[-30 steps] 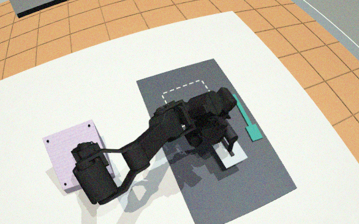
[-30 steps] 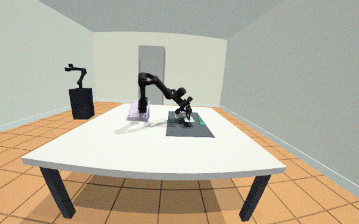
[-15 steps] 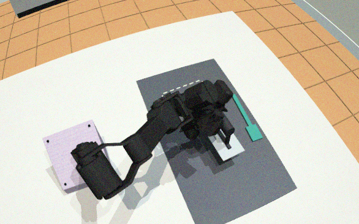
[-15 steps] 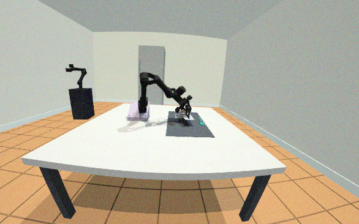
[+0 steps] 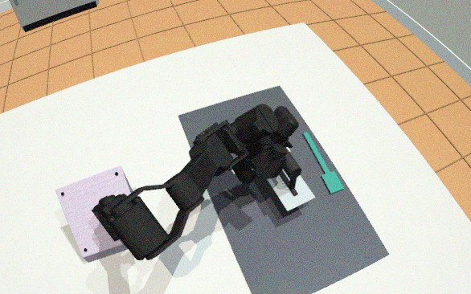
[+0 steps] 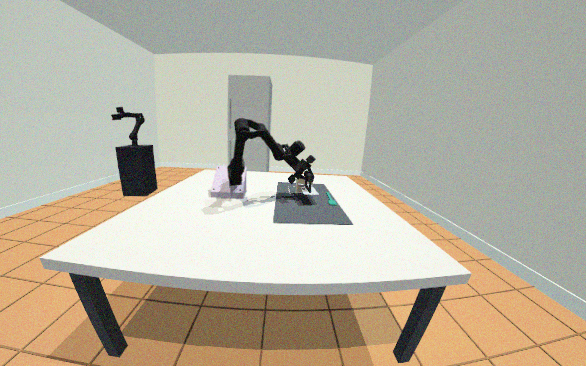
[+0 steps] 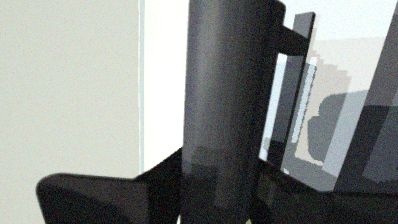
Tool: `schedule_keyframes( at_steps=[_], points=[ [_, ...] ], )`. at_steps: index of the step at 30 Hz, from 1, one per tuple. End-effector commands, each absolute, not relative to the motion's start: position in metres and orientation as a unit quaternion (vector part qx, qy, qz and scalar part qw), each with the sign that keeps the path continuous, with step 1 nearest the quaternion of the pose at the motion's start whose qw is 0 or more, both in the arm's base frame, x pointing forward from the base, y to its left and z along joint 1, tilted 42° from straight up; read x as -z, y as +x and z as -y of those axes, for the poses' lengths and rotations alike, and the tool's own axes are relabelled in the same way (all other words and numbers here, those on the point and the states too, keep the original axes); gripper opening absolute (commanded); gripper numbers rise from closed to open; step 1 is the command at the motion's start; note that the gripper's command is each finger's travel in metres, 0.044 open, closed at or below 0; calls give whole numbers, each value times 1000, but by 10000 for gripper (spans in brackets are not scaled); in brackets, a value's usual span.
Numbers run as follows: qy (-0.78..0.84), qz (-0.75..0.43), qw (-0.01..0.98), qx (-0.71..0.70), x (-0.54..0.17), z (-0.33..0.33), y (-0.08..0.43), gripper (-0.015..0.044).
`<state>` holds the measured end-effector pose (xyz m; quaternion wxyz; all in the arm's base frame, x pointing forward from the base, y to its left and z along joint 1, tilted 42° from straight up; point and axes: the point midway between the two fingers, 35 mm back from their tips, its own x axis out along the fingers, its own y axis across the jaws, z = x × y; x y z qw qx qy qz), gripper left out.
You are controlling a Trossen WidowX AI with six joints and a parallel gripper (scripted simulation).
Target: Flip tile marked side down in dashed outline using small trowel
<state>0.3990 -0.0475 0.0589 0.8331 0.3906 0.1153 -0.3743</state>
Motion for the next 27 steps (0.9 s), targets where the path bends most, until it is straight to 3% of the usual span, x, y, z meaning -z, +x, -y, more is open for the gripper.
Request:
schedule_keyframes(
  at_steps=[1,14,27],
  points=[
    [393,-113,834,371,-56,42,401,0],
    [393,-113,834,371,-54,40,401,0],
    [392,-113,834,371,-112,64,397,0]
  ],
)
